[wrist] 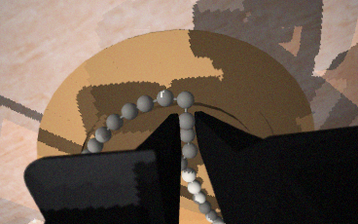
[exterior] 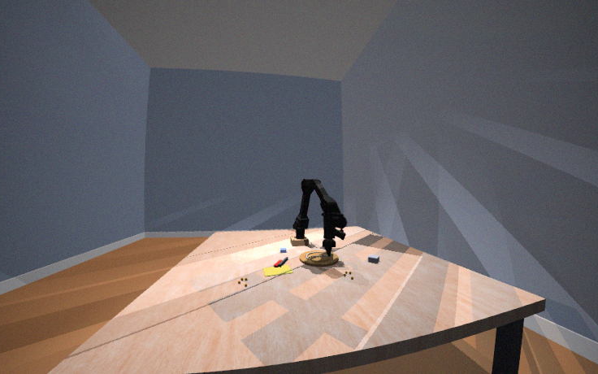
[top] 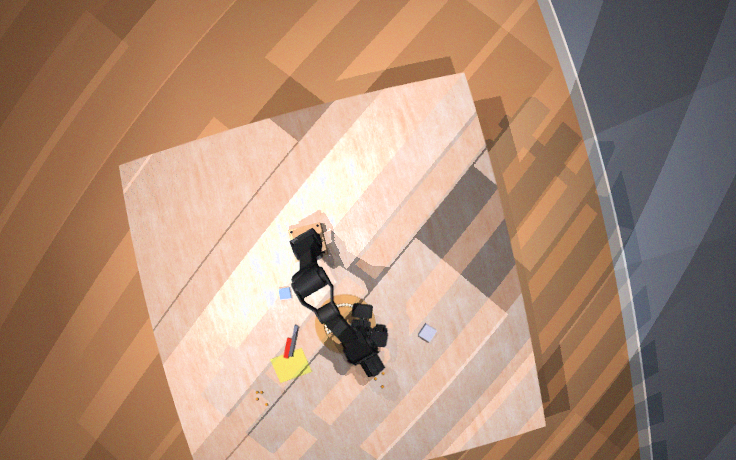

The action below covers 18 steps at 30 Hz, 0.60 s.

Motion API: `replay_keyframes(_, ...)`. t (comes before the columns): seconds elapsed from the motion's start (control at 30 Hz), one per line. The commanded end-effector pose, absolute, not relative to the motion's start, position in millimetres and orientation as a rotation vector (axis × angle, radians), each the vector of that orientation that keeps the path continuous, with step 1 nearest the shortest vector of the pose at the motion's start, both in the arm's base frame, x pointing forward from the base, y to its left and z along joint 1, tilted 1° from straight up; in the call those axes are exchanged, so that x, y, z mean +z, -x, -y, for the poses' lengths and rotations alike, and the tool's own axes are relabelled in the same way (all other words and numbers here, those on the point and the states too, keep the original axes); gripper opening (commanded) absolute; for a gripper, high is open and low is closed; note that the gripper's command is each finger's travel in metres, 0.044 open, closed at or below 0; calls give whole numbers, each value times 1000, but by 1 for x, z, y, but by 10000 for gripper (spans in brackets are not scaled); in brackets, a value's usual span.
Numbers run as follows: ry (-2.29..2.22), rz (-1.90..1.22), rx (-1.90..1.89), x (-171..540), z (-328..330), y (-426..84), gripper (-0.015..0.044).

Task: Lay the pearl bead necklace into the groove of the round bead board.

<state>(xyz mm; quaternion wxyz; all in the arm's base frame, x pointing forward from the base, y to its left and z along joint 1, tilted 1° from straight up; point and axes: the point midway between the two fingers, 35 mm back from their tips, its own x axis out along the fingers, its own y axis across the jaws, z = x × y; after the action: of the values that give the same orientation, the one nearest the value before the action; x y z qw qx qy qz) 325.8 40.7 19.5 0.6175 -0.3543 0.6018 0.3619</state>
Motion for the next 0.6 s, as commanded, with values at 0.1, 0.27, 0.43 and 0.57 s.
replay_keyframes(0.1, 811, -1386, 831, 22, -43, -337, 0)
replay_keyframes(0.27, 811, -1385, 831, 22, -44, -342, 0)
replay_keyframes(0.43, 811, -1385, 831, 15, -44, -342, 0)
replay_keyframes(0.57, 816, -1382, 831, 17, -44, -342, 53)
